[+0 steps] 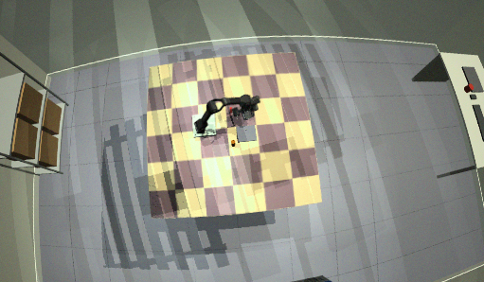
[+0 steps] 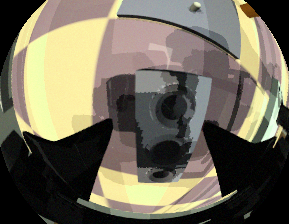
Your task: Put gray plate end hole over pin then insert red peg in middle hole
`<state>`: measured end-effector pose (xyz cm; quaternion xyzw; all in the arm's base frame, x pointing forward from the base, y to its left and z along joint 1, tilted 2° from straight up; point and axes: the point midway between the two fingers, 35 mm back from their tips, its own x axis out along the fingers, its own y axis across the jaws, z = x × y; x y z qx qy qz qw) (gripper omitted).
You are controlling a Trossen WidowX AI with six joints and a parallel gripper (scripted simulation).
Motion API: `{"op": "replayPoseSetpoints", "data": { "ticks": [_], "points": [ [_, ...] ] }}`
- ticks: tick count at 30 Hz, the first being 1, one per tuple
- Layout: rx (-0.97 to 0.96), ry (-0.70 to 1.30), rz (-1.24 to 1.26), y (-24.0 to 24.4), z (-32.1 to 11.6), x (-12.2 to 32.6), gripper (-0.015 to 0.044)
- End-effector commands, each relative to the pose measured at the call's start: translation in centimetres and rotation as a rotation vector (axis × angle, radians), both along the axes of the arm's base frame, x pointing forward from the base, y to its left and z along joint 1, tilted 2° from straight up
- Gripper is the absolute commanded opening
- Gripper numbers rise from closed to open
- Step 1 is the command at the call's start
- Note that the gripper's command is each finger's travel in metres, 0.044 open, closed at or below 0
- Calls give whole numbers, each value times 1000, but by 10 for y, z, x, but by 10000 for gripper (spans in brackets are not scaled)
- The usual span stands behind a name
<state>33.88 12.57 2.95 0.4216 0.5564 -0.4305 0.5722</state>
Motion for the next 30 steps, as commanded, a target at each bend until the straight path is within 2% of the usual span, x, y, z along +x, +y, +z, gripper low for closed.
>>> {"op": "replayPoseSetpoints", "data": {
  "ticks": [1,4,17,26,28,30],
  "points": [
    [1,2,3,-1,-8,-1,440],
    [1,2,3,-1,-10,-1,440],
    [1,2,3,-1,-10,-1,99],
    [1,2,3,-1,-10,-1,39],
    [1,2,4,-1,-10,-1,0],
    [1,2,5,0,-8,-1,0]
  ]
}}
